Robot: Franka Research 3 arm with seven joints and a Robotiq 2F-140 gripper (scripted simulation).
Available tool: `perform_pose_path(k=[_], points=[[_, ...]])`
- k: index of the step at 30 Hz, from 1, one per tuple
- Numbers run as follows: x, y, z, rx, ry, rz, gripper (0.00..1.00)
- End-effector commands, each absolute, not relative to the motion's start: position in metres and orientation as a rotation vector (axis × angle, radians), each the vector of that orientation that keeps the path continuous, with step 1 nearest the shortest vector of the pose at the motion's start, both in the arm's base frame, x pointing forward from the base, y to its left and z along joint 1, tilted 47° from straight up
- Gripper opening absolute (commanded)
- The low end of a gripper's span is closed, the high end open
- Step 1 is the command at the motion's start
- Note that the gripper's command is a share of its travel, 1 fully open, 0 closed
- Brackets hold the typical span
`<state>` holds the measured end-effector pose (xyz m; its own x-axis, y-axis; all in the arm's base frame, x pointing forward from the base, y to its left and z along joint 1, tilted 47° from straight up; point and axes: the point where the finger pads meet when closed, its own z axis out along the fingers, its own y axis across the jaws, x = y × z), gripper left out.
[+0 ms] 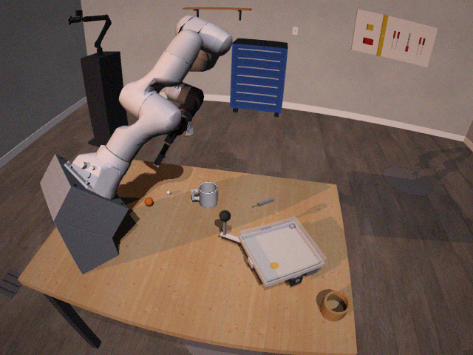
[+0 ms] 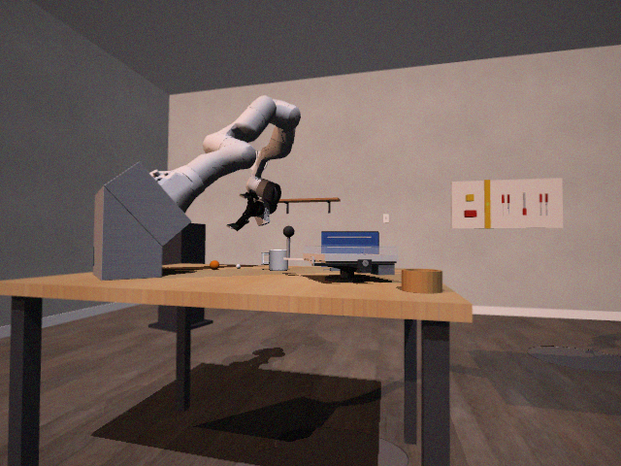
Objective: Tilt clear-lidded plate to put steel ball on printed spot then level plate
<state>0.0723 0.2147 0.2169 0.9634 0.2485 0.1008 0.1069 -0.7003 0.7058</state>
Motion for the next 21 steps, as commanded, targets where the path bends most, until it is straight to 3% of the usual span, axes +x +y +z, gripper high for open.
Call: perform_pose_path(k=[1, 21], points=[[0.0722, 0.2147, 0.217, 2.348, 0.248, 0.242, 1.0], [0.0743, 0.2136, 0.2169, 2.36, 0.232, 0.239, 1.0]])
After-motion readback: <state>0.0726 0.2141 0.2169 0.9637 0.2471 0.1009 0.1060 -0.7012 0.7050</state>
